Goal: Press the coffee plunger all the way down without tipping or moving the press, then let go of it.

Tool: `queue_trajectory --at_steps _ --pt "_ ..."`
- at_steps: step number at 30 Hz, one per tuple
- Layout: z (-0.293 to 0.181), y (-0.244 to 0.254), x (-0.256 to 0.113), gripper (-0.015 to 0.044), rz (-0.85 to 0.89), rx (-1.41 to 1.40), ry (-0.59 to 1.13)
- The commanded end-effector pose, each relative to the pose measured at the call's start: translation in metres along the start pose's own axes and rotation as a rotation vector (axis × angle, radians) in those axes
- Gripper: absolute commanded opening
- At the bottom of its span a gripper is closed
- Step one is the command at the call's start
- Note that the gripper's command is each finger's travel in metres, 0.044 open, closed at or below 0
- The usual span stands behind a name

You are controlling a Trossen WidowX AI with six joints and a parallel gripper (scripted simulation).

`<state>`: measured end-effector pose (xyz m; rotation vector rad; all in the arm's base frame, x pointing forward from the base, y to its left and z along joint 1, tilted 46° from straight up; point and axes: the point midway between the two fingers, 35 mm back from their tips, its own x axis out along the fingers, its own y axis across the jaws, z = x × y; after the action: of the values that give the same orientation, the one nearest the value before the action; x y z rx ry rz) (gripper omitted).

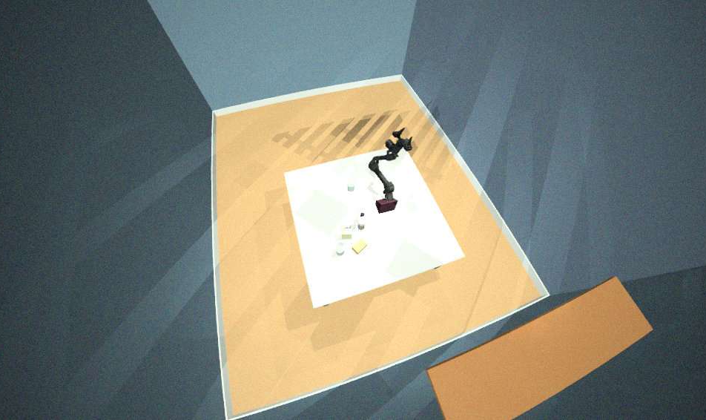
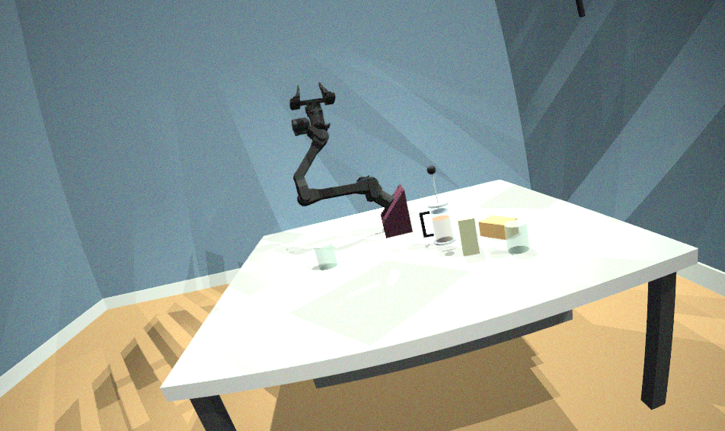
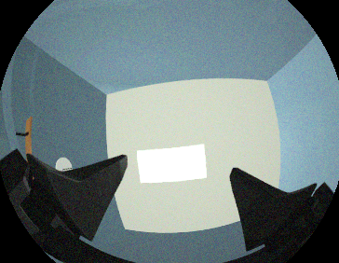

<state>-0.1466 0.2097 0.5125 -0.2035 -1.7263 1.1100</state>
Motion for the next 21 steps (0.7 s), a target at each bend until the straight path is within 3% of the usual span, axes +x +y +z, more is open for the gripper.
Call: queue_trajectory --at_steps 1,11,21 --pt "-0.038 0.046 0.005 0.044 0.139 0.075 0.151" --pt "-0.143 0.158 -0.031 0.044 0.414 0.276 0.634" --pt "-0.249 0.236 -0.141 0.044 0.502 0.436 1.29"
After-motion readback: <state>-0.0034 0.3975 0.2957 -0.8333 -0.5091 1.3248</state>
